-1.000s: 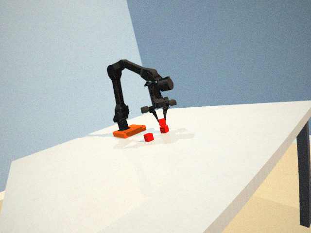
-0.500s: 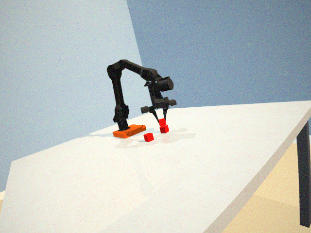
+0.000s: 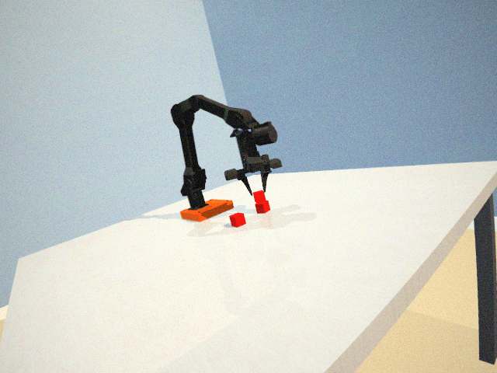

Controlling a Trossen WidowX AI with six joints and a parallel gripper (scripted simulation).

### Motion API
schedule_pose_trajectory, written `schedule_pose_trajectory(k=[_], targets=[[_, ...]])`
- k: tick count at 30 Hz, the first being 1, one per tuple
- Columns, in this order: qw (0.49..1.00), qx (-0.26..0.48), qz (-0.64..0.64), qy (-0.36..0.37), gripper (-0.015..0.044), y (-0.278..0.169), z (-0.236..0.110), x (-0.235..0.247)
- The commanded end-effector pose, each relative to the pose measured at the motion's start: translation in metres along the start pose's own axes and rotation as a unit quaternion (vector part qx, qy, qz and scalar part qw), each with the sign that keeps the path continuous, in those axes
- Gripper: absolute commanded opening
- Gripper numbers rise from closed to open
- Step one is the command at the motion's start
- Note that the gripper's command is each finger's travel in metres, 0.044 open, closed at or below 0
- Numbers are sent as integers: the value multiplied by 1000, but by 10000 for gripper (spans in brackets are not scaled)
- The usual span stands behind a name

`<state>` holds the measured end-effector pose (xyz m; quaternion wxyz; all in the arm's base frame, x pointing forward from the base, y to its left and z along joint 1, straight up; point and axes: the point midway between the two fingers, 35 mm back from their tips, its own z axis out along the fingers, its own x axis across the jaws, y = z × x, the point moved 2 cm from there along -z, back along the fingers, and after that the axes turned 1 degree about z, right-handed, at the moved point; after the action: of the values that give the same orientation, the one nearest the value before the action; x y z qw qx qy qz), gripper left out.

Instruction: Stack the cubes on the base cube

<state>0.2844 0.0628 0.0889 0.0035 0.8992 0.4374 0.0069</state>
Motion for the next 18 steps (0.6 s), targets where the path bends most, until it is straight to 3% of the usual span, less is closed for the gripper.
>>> schedule_pose_trajectory(k=[1,18], targets=[[1000,-3,0,4,205,1,-8,1],[1000,-3,0,4,205,0,-27,1]])
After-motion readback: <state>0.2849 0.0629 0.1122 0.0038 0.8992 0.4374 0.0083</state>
